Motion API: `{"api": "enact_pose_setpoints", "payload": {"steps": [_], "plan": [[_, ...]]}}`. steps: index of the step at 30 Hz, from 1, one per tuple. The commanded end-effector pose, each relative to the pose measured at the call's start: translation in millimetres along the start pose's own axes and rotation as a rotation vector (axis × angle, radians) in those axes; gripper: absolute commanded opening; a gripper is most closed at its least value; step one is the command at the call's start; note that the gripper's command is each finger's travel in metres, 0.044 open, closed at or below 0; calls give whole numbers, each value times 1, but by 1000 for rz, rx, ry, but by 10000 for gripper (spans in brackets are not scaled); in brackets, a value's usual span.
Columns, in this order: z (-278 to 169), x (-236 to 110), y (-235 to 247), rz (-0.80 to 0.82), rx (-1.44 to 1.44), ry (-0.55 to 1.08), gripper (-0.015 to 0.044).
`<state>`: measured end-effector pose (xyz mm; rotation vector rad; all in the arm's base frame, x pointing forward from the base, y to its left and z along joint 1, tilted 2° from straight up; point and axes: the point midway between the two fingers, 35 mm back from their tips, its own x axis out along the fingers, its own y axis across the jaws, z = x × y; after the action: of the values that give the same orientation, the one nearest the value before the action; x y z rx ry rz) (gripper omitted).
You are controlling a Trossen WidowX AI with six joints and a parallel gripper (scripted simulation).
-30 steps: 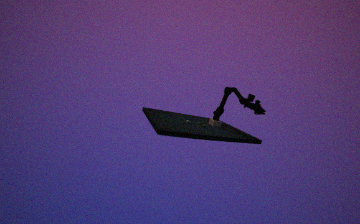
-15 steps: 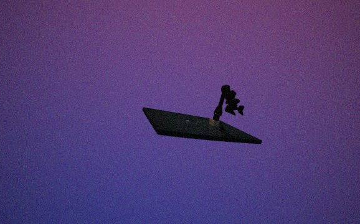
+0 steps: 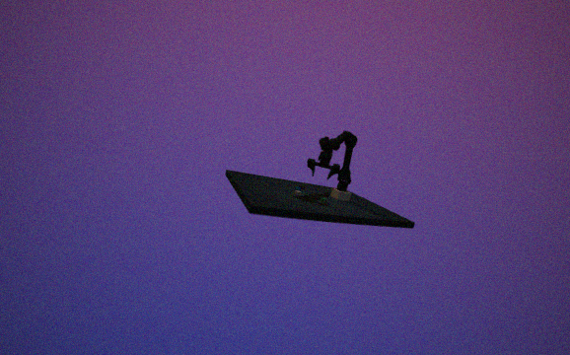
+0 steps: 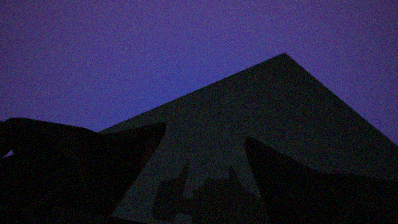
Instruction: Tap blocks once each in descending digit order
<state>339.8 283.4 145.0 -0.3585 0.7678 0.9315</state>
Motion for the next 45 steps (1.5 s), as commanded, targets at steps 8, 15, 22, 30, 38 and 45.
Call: {"api": "enact_pose_setpoints", "payload": {"steps": [8, 15, 22, 30, 38, 45], "plan": [[-124, -86, -156, -287, 300, 278, 400], [-230, -171, -198, -386, 559, 474, 400], [-325, -255, -182, -394, 841, 633, 400], [-337, -267, -176, -388, 883, 651, 400], [-337, -267, -176, -388, 883, 651, 400], [-335, -265, -175, -388, 883, 651, 400]]}}
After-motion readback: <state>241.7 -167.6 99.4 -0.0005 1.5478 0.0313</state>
